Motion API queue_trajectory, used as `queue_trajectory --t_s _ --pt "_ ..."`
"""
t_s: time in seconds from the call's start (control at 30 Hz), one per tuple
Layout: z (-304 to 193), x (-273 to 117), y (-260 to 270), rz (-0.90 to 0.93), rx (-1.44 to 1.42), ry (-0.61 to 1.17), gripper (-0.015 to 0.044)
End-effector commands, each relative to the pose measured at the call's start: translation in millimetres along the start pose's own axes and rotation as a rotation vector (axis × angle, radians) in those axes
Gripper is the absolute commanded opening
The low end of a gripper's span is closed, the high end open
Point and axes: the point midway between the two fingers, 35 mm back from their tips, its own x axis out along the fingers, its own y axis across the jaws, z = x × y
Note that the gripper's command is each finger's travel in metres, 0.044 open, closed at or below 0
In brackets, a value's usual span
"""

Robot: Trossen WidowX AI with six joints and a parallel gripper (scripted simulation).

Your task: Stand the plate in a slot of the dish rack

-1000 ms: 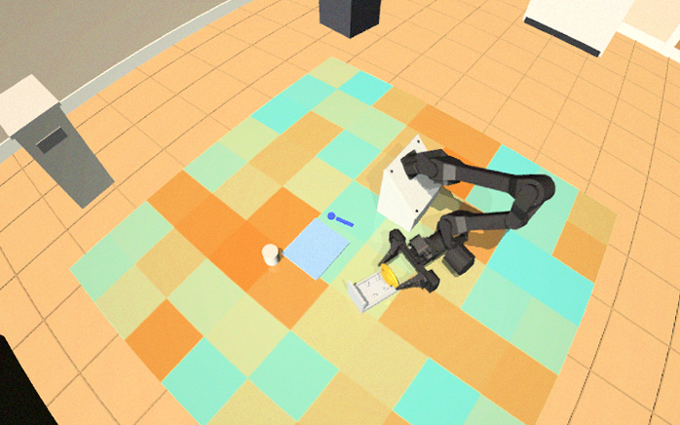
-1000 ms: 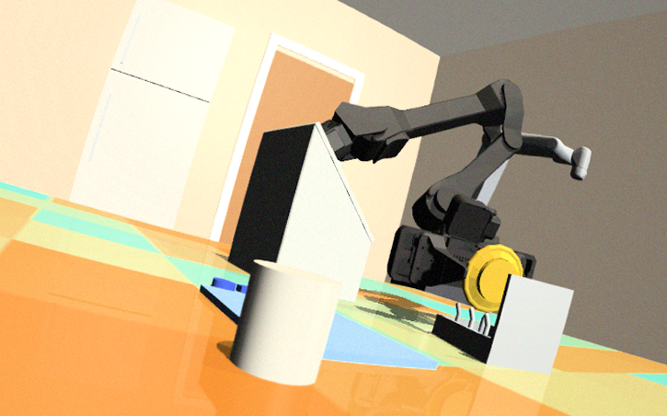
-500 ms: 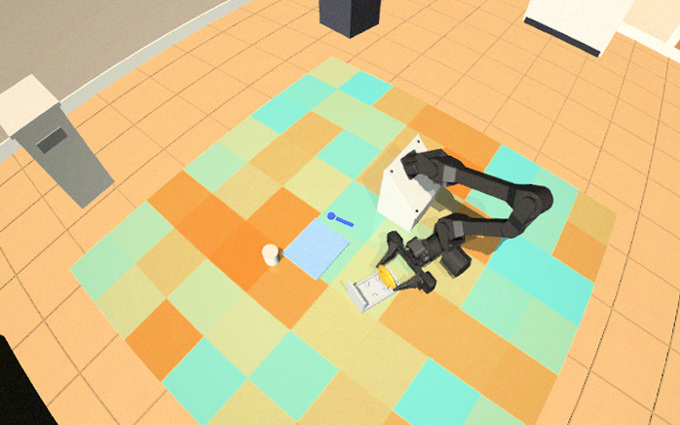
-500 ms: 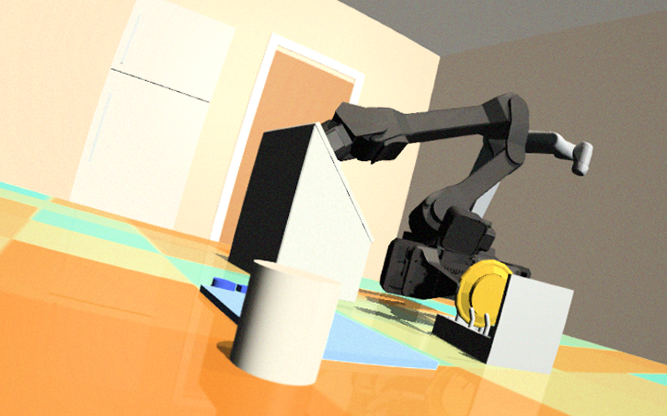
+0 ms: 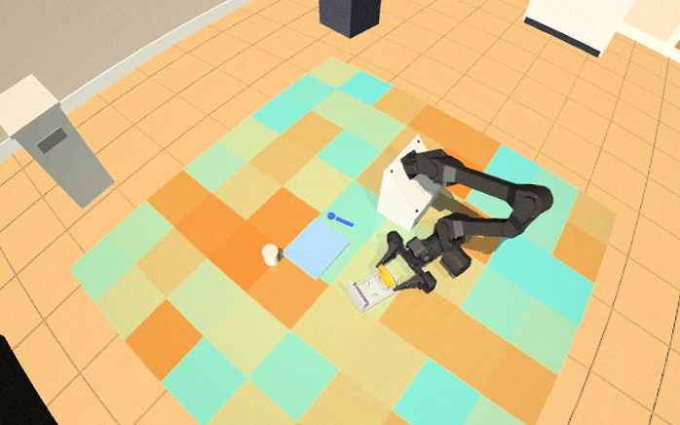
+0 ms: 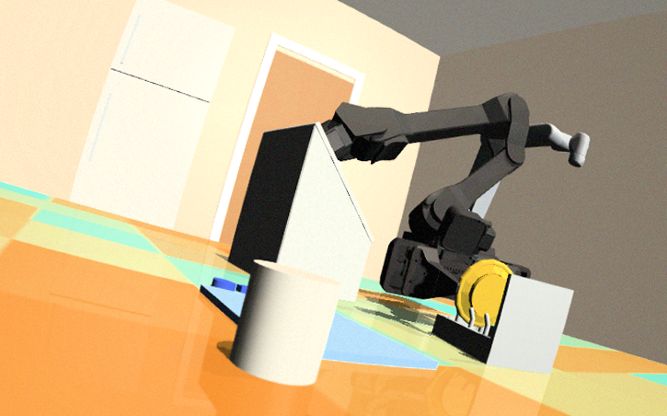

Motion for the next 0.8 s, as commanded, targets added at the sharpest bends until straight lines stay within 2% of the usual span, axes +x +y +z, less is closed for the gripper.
queue_trajectory --t_s 0.0,0.1,0.13,0.37,0.77 --pt "0 0 0 0.0 0.0 0.0 0.0315" --pt "0 0 0 0.0 0.0 0.0 0.0394" --pt "0 0 0 0.0 0.0 0.0 0.04" --pt "5 0 2 -0.002 -0.001 0.0 0.04" --pt "93 -4 17 -0.011 -0.027 -0.003 0.04"
